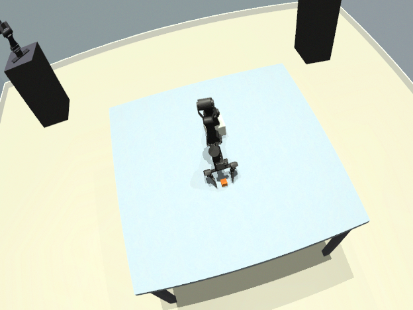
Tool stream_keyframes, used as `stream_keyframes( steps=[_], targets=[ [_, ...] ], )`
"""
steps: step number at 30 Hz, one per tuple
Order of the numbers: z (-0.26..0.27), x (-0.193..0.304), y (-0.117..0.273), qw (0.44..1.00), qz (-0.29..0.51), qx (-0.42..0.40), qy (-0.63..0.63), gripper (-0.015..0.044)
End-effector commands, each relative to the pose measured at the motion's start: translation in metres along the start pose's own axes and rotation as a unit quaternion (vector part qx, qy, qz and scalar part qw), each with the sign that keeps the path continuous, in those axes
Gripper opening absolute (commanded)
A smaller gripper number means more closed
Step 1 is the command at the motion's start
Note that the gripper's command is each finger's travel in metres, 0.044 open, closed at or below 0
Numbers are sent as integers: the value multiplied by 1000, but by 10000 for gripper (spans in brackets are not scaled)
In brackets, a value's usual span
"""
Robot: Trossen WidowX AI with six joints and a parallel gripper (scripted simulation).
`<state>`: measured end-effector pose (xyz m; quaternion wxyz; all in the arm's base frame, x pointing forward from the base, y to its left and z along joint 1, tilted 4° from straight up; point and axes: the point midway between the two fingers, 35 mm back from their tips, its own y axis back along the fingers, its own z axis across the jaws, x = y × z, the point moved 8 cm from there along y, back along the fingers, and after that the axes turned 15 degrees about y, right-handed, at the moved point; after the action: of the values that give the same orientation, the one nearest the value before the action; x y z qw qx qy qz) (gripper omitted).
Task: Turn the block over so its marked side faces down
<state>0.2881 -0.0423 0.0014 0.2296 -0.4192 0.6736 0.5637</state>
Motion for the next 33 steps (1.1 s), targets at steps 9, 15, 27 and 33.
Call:
stream_keyframes(
  steps=[9, 15, 27, 33],
  targets=[
    [-18, -68, 38, 985, 169, -39, 4, 440],
    [-19, -76, 51, 980, 191, -45, 6, 440],
    [-25, -93, 37, 968, 245, -61, 2, 440],
    [-33, -120, 18, 937, 338, -86, 0, 440]
  ],
)
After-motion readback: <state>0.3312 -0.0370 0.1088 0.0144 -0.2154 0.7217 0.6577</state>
